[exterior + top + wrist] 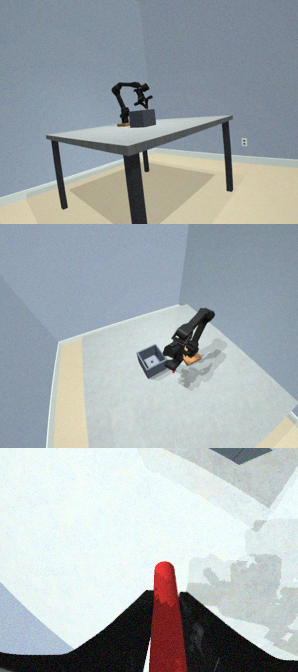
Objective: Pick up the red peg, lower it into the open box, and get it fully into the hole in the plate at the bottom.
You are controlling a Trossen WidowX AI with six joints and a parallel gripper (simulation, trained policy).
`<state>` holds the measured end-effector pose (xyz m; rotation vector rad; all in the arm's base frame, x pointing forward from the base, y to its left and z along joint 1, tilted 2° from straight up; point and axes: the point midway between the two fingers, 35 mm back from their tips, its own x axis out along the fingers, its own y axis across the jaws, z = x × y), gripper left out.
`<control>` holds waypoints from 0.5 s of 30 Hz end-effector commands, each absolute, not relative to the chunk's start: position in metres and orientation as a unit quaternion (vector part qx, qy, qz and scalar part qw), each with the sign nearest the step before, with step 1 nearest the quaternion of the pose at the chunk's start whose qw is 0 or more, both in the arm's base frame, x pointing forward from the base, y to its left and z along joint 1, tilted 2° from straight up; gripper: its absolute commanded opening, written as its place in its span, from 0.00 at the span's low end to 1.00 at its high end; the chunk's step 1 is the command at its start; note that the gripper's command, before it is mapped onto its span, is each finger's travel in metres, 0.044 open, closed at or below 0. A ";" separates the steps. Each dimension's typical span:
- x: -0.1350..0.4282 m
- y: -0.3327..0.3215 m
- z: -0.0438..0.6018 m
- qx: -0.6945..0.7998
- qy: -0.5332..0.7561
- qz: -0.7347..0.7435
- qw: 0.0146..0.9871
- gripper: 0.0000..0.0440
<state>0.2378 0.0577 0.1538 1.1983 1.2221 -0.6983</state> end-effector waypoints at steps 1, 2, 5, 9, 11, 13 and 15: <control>0.241 0.045 0.171 0.519 0.509 -0.302 0.616 0.00; 0.242 0.041 0.175 0.519 0.505 -0.304 0.619 0.00; 0.244 0.030 0.184 0.517 0.495 -0.311 0.626 0.00; 0.245 0.014 0.190 0.512 0.484 -0.325 0.631 0.00; 0.245 0.006 0.191 0.510 0.480 -0.333 0.631 0.00; 0.245 -0.001 0.192 0.508 0.478 -0.341 0.630 0.00; 0.246 -0.008 0.192 0.506 0.477 -0.349 0.629 0.00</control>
